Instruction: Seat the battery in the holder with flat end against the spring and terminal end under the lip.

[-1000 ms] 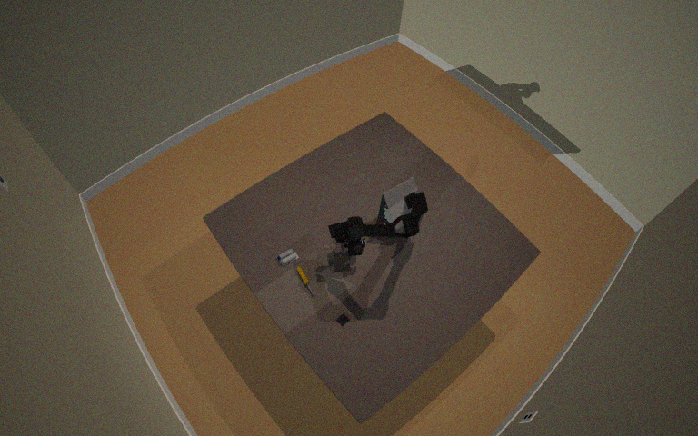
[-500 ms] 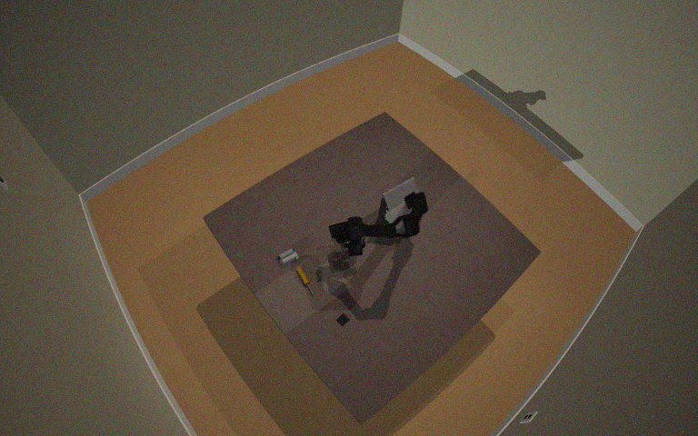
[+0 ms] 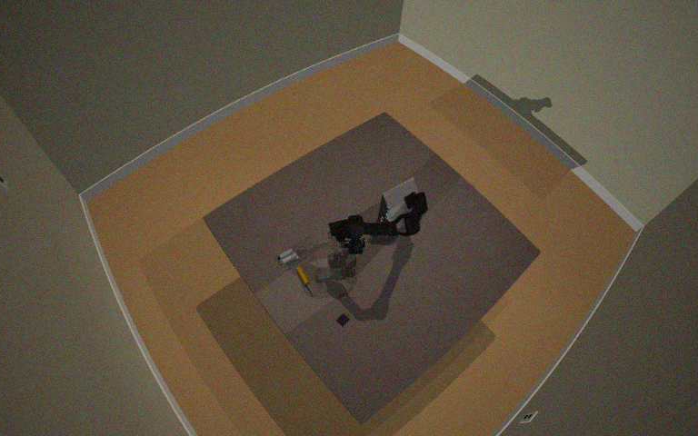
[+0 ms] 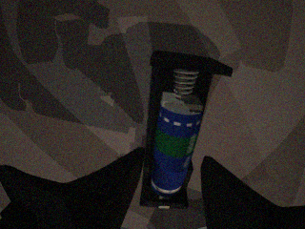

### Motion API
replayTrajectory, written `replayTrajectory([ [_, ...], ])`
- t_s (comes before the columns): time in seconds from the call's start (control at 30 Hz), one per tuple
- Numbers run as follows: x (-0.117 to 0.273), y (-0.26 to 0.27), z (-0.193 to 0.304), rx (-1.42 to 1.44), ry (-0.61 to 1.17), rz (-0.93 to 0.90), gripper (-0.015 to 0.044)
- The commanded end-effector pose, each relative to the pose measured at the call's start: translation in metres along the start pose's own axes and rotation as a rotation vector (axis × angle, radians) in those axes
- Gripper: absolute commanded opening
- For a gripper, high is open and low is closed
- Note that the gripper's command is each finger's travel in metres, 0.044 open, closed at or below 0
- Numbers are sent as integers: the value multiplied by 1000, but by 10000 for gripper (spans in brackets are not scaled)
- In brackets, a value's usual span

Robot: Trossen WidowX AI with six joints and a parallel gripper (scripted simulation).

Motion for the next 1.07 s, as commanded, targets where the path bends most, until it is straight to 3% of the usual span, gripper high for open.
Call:
replayTrajectory([
  [0.0, 6, -1, 0, 0, -1, 1, 237],
  [0.27, 76, -6, 12, 6, -5, 7, 440],
  [1.03, 76, -8, 11, 6, -5, 7, 440],
])
Point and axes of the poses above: the point midway between the two fingers, 35 mm back from their tips, its own x axis back along the fingers, its own y axis across the jaws, z = x × y, the point moved 8 cm from there along x, back along the fingers, and after that the axes turned 2 degrees about -x, right-handed, at the moved point
